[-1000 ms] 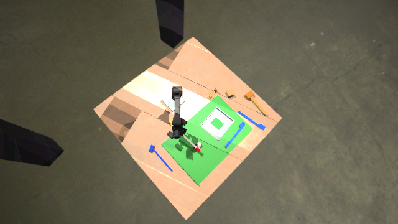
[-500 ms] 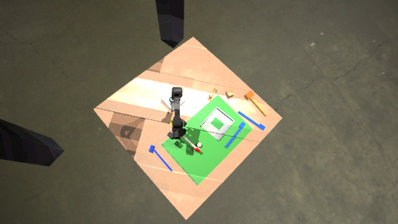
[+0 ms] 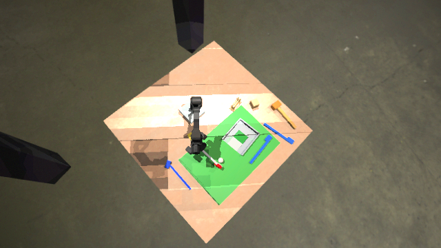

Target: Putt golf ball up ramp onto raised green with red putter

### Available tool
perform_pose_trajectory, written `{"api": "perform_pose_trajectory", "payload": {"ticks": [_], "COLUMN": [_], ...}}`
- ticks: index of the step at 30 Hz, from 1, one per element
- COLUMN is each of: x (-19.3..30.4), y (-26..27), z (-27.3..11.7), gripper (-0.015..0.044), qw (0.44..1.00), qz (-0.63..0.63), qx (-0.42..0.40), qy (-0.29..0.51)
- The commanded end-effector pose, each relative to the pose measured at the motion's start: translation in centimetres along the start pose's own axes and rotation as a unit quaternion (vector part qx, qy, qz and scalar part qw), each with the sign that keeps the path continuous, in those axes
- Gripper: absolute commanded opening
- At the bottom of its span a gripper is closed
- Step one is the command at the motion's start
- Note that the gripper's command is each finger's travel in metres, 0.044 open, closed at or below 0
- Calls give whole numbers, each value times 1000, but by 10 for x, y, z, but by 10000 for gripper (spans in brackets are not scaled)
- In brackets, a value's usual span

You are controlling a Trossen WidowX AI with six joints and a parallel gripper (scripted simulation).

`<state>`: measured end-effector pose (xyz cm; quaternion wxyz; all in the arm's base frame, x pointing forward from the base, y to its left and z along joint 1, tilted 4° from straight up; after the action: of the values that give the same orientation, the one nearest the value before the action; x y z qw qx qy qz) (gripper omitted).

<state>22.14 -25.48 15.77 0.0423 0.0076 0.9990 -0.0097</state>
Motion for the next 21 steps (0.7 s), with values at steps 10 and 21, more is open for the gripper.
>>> {"api": "perform_pose_trajectory", "payload": {"ticks": [10,21], "x": [-1,-5], "y": [-30,-6], "z": [2,2], "gripper": [0,0], "qw": [1000,1000], "qz": [1,2], "qx": [2,-1], "qy": [-5,-3]}}
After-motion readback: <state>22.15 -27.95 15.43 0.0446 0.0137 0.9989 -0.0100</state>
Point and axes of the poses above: the point midway between the two fingers, 35 mm back from their tips, its own z axis out along the fingers, its own y axis across the jaws, x = y × z, the point moved 6 cm from there along -z, back along the fingers, and after that the axes turned 1 degree about -z, right-handed, at the moved point
